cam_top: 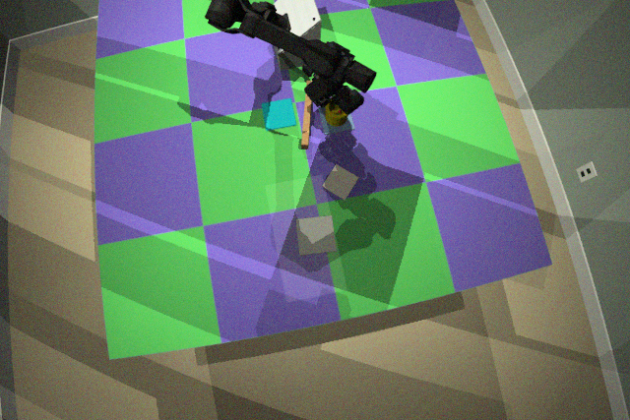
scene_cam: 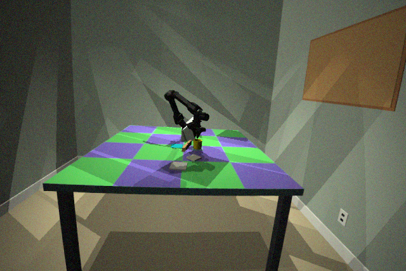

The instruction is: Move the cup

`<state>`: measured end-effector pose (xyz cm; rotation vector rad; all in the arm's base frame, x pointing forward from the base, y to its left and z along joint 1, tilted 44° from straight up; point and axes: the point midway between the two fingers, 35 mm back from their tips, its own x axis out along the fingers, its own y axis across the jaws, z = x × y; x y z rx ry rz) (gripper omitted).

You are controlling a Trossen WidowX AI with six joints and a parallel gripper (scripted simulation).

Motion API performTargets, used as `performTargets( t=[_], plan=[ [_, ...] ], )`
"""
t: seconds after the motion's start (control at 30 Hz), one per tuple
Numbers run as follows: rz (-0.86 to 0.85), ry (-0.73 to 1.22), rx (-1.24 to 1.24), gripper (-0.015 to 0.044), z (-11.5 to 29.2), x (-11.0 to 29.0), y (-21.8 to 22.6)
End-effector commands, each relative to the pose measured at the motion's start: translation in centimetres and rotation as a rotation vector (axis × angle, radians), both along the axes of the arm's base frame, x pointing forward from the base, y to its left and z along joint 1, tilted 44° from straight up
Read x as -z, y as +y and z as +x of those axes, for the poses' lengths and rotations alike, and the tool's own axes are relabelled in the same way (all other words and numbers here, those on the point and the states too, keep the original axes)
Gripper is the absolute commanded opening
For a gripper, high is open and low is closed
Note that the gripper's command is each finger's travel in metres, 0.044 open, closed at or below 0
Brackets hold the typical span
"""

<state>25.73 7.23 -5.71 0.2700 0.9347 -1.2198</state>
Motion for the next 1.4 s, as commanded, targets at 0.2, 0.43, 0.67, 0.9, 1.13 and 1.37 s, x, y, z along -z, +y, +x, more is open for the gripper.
performTargets(
  t=[0.2, 0.43, 0.67, 0.9, 1.13, 1.37],
  plan=[
    [-0.008, 0.010, -0.006, 0.0167, 0.0, 1.4, -1.3],
    [-0.009, 0.010, -0.006, 0.0167, 0.0, 2.2, -2.0],
    [-0.010, 0.009, -0.006, 0.0167, 0.0, 3.0, -2.8],
    [-0.011, 0.009, -0.006, 0.0167, -0.1, 3.4, -3.4],
    [-0.006, 0.003, 0.001, 0.0147, 0.0, 3.3, -3.2],
    [-0.006, 0.003, 0.001, 0.0100, 0.0, 3.3, -3.2]
  ],
)
